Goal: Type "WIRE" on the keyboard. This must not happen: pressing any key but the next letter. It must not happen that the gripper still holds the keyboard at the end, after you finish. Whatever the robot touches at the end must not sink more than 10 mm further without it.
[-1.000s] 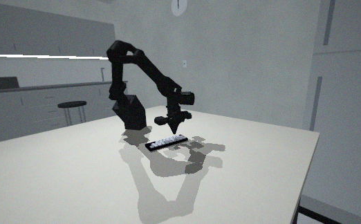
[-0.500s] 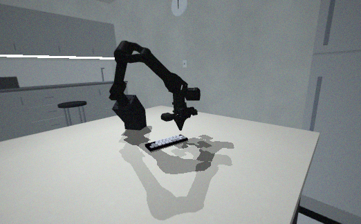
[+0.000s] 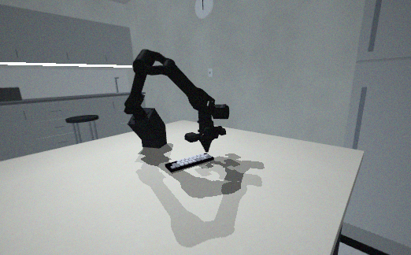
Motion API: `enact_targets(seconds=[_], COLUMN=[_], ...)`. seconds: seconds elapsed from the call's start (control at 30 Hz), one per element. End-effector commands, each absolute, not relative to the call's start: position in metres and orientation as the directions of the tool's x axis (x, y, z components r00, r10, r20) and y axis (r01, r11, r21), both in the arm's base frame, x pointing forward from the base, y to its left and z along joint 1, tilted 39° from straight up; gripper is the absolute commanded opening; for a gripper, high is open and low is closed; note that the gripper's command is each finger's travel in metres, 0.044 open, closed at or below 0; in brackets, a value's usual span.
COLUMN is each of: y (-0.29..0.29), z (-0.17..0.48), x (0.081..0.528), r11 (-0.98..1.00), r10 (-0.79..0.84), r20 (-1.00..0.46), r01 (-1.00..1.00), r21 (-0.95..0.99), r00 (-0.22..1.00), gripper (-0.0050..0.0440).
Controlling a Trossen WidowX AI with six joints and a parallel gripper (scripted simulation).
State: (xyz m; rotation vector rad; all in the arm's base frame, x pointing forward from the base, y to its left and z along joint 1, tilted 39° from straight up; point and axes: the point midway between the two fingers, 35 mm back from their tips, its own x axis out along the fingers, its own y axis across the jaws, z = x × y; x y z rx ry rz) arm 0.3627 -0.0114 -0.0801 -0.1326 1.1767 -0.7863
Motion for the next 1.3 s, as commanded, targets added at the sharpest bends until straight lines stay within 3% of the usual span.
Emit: enact_targets(seconds=[0.0,1.27], y=[-0.0183,-0.0226], z=[-0.0887,-0.0940], x=[0.3617,0.3626], r11=[0.727,0.727], r10=[-0.619,-0.619], r20=[-0.772,-0.772], r01=[0.478,0.478], r21=[-0.493,-0.493], r00=[0.144,0.145], gripper=[0.0000,0.0000])
